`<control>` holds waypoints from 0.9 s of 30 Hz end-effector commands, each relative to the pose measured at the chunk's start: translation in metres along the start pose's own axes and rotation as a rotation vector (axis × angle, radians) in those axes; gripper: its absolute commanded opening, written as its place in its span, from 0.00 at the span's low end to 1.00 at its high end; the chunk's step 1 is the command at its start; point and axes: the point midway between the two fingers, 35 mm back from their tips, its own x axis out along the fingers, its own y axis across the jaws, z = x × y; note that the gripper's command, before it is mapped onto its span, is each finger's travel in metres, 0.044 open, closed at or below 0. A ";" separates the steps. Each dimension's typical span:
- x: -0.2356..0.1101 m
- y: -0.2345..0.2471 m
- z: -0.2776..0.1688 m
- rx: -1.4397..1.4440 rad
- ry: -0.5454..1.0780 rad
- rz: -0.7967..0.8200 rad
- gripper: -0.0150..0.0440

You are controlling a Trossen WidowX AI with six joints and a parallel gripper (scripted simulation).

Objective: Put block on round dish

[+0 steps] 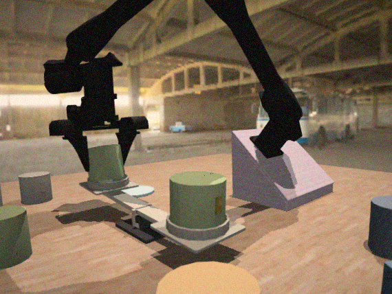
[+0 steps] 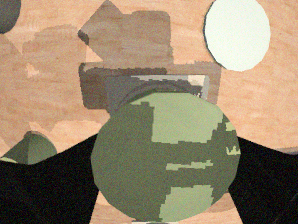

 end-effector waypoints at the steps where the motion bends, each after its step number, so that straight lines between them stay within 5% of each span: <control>1: -0.011 0.003 0.005 -0.009 -0.021 0.010 0.25; 27: -0.044 0.002 0.004 -0.009 -0.022 0.009 0.25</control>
